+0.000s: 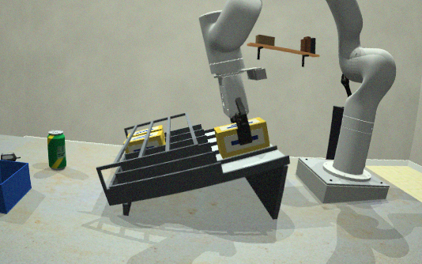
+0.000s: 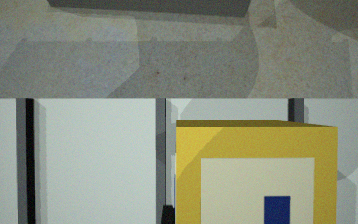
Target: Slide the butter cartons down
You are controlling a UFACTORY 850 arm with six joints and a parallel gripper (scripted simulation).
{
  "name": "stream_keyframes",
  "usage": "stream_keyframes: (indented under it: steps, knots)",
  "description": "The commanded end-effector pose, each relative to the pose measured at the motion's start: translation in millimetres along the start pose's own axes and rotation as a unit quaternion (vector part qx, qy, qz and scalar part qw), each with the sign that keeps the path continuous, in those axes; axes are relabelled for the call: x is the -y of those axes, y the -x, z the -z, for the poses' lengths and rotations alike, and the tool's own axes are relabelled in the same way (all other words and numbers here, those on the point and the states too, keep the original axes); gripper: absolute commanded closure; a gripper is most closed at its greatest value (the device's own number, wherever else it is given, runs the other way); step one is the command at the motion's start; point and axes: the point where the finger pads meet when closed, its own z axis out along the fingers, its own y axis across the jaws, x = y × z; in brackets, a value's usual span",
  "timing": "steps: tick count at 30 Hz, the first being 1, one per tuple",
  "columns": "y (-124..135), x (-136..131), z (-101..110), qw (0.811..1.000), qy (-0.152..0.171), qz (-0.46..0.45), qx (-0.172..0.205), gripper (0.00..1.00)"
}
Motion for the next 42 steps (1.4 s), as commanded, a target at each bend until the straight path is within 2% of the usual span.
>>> stream_keyframes:
  steps: [1,42]
  knots:
    - [0.7,-0.1,0.7,1.000,0.000,0.000,0.001,1.00]
    - [1.2,0.2,-3.9,1.000,0.000,0.000,0.001,1.00]
